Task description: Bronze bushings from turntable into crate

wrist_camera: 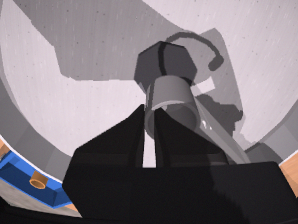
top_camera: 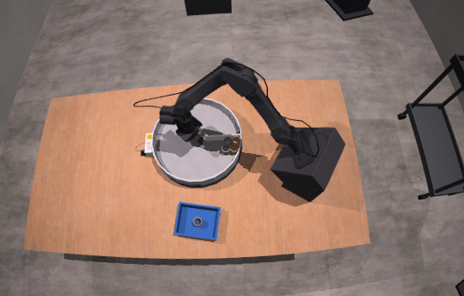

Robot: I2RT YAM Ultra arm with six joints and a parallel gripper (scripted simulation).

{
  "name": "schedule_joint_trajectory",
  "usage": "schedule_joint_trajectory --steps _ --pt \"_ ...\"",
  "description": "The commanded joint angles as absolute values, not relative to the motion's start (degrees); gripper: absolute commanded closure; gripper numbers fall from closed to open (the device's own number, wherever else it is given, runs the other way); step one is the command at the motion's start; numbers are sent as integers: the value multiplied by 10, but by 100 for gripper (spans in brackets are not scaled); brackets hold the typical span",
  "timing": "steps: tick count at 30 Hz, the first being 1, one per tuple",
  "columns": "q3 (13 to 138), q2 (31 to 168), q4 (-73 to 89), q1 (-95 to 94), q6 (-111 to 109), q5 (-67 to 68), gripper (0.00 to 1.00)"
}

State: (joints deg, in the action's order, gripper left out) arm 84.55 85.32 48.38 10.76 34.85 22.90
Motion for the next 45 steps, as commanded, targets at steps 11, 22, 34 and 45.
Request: schedule_joint_trajectory --steps 11,22,34,45 --pt "831 871 430 121 333 217 100" --pt "822 869 417 122 331 215 100" --pt "822 869 417 122 331 216 100" --pt "822 869 417 122 331 216 100"
